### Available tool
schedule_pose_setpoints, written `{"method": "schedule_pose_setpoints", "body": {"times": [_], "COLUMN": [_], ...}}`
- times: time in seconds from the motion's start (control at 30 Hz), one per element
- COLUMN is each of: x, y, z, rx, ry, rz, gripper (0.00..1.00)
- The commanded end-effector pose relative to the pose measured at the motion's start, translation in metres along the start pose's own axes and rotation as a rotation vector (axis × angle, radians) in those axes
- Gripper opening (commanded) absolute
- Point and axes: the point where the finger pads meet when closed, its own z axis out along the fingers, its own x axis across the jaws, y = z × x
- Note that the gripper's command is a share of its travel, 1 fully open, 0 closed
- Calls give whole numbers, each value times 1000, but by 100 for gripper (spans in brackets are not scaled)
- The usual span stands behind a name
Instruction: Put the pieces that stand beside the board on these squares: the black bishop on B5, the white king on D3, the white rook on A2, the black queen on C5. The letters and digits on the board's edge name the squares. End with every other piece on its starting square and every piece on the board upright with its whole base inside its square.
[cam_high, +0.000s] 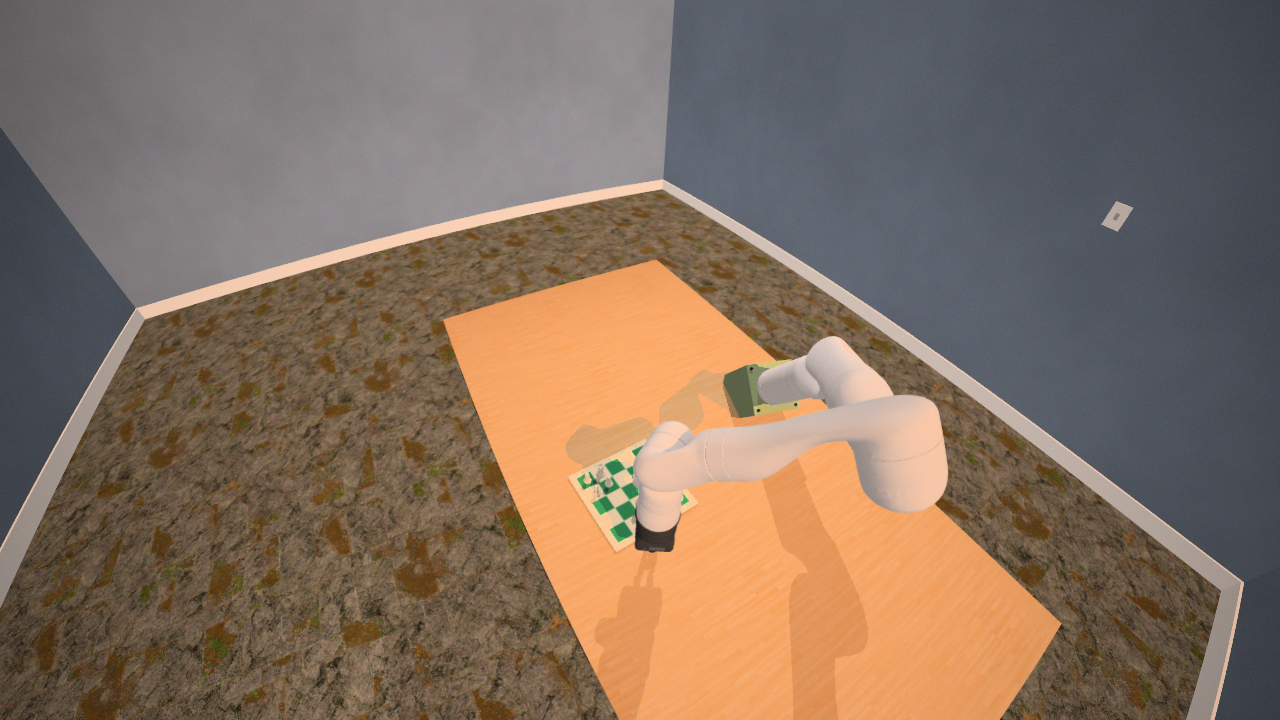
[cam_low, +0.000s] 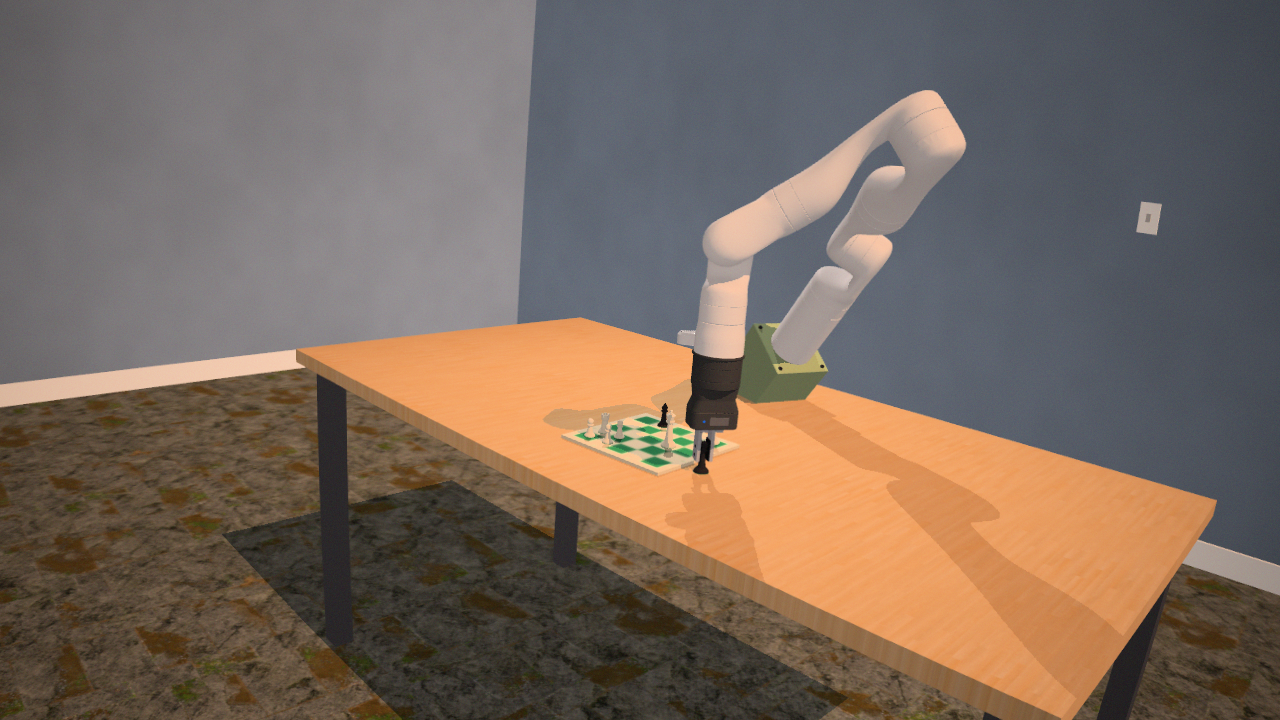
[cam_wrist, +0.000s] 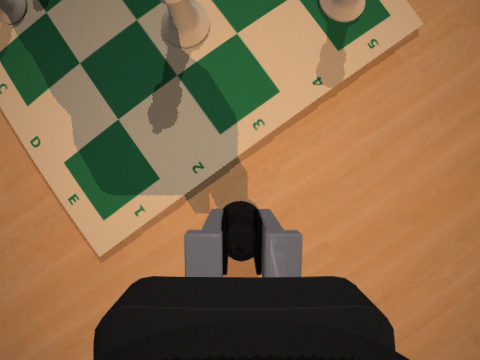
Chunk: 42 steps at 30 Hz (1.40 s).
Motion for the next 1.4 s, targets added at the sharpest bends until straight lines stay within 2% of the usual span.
{"method": "schedule_pose_setpoints", "body": {"times": [0.0,0.57,0.73,0.8,1.17,1.27,1.37], "x": [-1,-1,-1,-1,0,0,0], "y": [0,0,0,0,0,0,0], "z": [-1,-1,-15,-15,-90,-99,-100], "rx": [-1,-1,-1,-1,-1,-1,-1], "ry": [-2,-2,-2,-2,-2,-2,-2], "rz": [0,0,0,0,0,0,0], "gripper": [0,0,0,0,0,0,0]}}
